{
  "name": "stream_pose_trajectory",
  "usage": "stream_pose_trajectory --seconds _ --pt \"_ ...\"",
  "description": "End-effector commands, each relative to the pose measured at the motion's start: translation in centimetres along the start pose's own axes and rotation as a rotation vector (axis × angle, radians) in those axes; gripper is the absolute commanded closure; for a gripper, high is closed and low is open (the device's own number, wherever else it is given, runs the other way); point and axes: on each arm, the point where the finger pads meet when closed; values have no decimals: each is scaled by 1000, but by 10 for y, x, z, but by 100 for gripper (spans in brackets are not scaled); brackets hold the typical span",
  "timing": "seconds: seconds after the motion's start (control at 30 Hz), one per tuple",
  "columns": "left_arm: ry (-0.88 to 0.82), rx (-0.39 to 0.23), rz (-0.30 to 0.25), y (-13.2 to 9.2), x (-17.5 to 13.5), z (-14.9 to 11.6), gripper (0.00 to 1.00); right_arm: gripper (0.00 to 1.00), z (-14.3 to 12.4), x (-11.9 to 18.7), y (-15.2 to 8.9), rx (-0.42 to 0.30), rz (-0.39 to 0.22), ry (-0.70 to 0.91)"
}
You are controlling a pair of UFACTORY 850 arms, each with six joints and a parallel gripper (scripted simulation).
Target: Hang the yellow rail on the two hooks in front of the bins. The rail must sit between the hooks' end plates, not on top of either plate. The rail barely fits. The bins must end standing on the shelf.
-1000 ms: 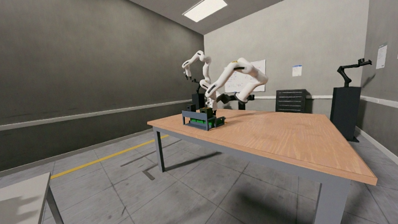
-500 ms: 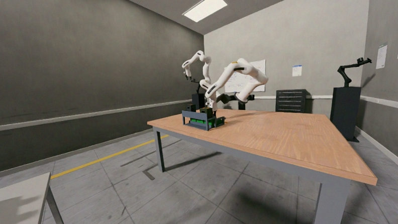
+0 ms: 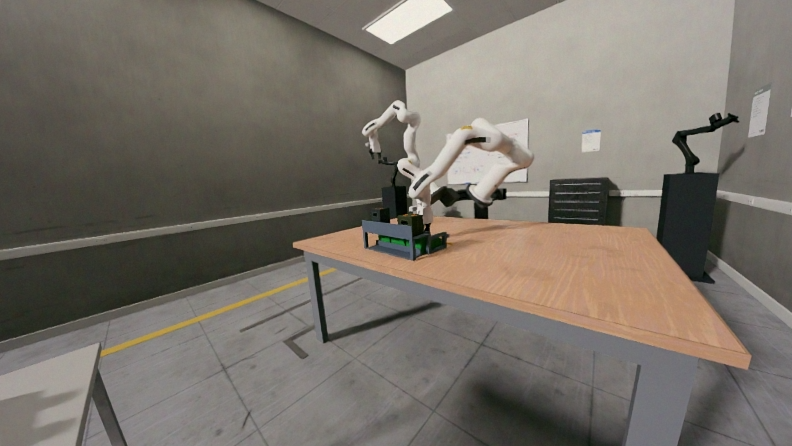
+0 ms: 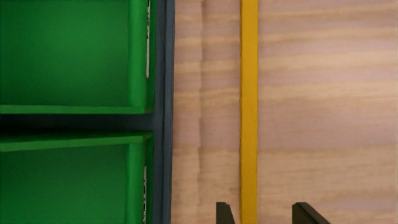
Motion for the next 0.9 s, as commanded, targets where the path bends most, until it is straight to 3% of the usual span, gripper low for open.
stream_pose_trajectory --seconds 0.0,0.87 --pt "0 0 1 5 -1 0 61 0 0 0 -1 2 1 0" --pt "0 0 1 19 -1 0 61 0 0 0 -1 2 1 0"
Point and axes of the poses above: on each arm, the point where the finger pads meet when closed, its own y axis out along the fingers, its own x axis across the jaws, z = x × y, and after that the axes turned 13 degrees about y, right-handed
